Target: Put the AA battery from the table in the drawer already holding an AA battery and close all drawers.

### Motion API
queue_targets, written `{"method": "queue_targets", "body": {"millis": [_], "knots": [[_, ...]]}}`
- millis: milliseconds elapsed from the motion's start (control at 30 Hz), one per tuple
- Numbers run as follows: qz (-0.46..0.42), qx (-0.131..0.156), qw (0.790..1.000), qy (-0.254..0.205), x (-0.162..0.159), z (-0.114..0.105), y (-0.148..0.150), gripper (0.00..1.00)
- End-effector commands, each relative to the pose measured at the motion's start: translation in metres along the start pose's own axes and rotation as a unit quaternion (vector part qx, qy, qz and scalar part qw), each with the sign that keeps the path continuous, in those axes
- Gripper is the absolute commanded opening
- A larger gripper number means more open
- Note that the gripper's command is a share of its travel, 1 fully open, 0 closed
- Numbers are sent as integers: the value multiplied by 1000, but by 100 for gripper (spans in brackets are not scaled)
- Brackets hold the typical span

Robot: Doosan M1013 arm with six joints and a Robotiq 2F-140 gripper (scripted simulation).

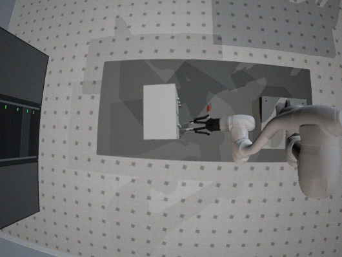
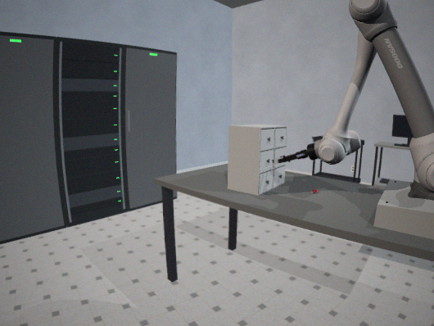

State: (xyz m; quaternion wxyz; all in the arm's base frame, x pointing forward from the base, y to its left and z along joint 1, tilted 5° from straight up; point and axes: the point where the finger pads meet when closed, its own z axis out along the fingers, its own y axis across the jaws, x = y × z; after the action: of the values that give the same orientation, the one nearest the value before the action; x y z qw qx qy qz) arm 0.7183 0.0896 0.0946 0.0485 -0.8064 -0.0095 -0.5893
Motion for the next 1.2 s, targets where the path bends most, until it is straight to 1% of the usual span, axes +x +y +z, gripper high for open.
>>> {"method": "queue_targets", "body": {"millis": [0,933,1167], "knots": [[0,0,1000,0,0,2,0,20],[0,0,1000,0,0,2,0,20],[0,0,1000,0,2,6,0,20]]}}
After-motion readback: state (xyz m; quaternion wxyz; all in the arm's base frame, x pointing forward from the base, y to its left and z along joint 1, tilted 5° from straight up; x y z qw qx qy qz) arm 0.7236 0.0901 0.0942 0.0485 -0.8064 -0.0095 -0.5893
